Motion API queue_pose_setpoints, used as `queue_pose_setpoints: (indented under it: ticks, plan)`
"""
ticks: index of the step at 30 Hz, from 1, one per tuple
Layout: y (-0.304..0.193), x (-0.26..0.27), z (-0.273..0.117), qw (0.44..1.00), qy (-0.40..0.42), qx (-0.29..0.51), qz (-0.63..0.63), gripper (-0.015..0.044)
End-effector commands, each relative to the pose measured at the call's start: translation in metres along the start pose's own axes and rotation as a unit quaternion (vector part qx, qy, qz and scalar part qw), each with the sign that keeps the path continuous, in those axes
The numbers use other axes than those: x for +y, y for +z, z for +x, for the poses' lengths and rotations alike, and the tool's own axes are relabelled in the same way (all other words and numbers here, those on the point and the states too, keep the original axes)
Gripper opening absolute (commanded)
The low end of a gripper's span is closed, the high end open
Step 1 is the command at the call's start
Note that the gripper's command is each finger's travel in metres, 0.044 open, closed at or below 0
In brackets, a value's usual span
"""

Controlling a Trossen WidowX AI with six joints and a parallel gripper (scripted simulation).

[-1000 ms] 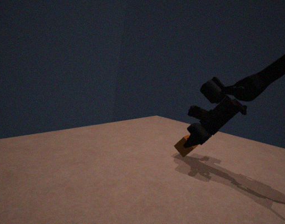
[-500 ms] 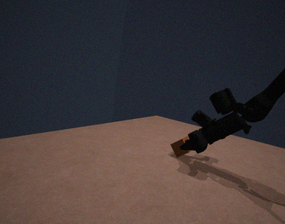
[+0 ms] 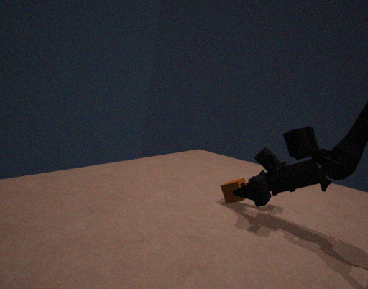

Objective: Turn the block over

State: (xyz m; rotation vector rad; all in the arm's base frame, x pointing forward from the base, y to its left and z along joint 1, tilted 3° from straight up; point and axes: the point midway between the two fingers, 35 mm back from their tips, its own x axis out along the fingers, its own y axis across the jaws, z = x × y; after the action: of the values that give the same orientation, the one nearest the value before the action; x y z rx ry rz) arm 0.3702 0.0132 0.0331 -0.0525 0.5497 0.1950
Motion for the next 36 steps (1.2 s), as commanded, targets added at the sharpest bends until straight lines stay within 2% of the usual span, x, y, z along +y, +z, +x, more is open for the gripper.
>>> queue_pose_setpoints:
  ticks: [1,14,30,31,36]
  plan:
    - [0.0031,0.0005,-0.0019,1.0,0.002,-0.016,0.001,0.0]
    - [0.0033,0.0005,-0.0021,1.0,0.002,-0.018,0.001,0.0]
    - [0.0033,0.0005,-0.0021,1.0,0.002,-0.018,0.001,0.042]
    - [0.0033,0.0005,-0.0021,1.0,0.002,-0.018,0.001,0.044]
    - [0.0033,0.0005,-0.0021,1.0,0.002,-0.018,0.001,0.044]
